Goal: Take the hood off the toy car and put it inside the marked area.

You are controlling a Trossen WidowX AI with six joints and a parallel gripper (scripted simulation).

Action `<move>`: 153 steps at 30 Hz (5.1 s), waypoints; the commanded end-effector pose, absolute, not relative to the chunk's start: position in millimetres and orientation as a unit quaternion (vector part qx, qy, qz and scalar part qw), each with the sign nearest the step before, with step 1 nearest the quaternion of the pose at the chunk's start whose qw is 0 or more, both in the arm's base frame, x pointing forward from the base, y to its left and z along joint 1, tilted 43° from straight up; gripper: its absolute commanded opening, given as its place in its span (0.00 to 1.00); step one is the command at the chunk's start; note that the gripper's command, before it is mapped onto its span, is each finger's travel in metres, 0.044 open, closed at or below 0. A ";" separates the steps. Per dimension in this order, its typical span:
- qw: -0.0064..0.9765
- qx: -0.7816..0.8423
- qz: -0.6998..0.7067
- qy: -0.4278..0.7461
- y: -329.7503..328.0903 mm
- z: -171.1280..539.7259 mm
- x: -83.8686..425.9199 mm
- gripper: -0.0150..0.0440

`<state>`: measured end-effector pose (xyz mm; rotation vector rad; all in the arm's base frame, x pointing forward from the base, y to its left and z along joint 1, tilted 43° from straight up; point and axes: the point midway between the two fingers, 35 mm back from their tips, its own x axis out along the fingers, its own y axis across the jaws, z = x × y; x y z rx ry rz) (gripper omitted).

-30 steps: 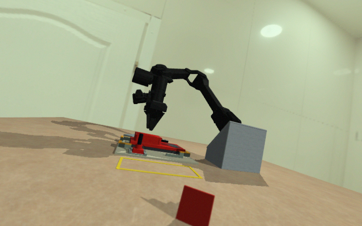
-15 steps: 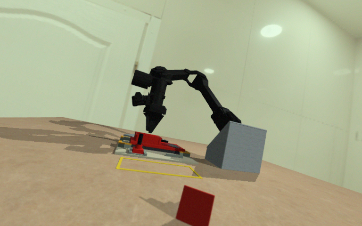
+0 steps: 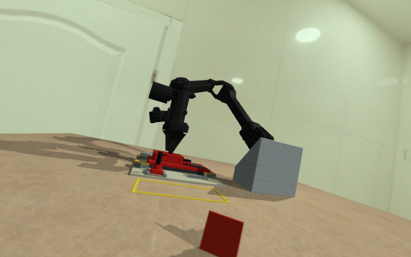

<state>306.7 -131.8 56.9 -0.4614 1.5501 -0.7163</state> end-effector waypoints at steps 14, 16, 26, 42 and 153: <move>0.631 -0.206 -0.313 0.680 -137.9 49.6 304.6 1.00; 0.631 -0.206 -0.313 0.680 -138.6 48.9 304.5 1.00; 0.630 -0.206 -0.313 0.680 -141.9 45.4 303.8 1.00; 0.634 -0.202 -0.314 0.677 -143.5 44.6 304.9 0.80; 0.637 -0.201 -0.287 0.687 30.3 -14.3 333.6 0.25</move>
